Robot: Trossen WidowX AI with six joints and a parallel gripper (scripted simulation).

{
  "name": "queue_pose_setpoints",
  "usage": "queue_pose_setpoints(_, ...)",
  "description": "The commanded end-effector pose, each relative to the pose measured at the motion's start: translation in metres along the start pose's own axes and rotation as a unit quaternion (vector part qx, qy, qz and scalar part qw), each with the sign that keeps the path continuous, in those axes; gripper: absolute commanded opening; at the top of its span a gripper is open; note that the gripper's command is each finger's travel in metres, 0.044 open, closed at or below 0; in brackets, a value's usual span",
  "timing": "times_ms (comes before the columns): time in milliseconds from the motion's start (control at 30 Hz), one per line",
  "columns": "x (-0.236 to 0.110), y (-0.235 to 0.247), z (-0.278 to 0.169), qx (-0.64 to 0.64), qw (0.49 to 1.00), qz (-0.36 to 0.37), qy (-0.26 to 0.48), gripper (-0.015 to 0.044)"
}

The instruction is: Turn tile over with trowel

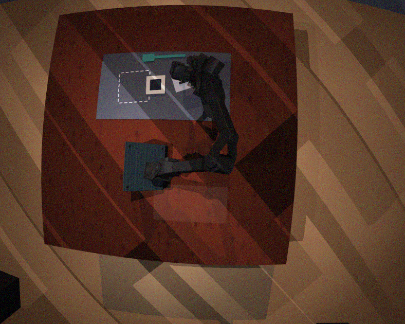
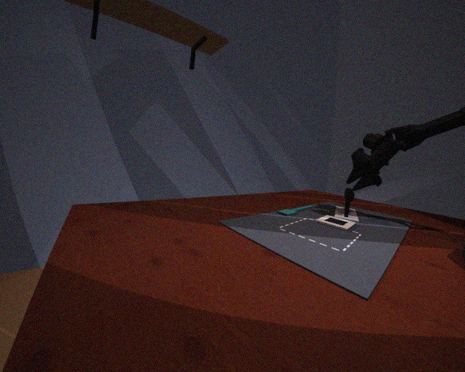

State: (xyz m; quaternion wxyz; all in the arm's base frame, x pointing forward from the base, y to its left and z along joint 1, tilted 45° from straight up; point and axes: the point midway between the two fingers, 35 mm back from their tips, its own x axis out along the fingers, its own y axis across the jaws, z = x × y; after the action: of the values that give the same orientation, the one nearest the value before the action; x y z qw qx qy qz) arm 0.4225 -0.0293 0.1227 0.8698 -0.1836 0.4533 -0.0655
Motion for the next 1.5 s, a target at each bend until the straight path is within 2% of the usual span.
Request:
queue_pose_setpoints(0,0.002,0.0,-0.005,0.054,0.998,0.008,-0.01,0.03)
queue_pose_setpoints(400,0.003,-0.004,-0.018,0.248,0.967,0.035,-0.052,0.03)
queue_pose_setpoints(867,0.0,-0.007,-0.034,0.451,0.884,0.08,-0.091,0.03)
queue_pose_setpoints(1467,0.018,-0.007,-0.028,0.46,0.879,0.082,-0.093,0.03)
